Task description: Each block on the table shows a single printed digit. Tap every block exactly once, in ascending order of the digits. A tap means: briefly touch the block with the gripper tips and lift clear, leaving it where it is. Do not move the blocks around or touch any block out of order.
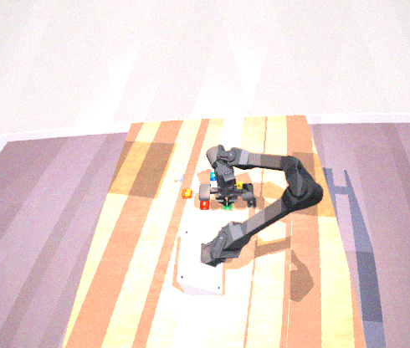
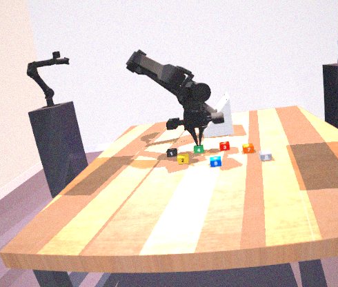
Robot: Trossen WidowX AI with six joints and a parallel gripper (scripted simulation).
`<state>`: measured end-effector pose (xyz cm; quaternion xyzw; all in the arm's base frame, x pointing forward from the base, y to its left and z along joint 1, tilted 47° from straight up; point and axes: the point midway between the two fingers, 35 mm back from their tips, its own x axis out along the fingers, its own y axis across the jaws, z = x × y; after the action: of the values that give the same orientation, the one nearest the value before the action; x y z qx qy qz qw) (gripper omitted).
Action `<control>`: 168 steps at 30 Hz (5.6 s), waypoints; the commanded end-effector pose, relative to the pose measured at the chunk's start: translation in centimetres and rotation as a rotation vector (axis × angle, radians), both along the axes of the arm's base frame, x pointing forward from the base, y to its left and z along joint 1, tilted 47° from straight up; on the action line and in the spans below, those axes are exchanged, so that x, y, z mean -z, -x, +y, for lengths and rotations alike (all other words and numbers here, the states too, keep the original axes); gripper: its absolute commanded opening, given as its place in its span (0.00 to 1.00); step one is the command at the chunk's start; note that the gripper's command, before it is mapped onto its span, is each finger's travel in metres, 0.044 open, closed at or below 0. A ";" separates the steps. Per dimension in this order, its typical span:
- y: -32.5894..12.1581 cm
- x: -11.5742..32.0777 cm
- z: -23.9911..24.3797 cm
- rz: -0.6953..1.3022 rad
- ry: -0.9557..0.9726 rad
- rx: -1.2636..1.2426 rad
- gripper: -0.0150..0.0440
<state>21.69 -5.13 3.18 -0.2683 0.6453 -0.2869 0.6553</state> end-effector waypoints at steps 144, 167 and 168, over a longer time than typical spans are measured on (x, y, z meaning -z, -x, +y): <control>-5.7 9.5 12.9 0.005 -0.003 -0.002 0.29; -5.7 11.5 10.8 0.005 -0.001 -0.002 0.29; -5.7 11.5 10.7 0.005 -0.001 -0.002 0.29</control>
<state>27.74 6.31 -7.84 -0.2622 0.6439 -0.2845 0.6600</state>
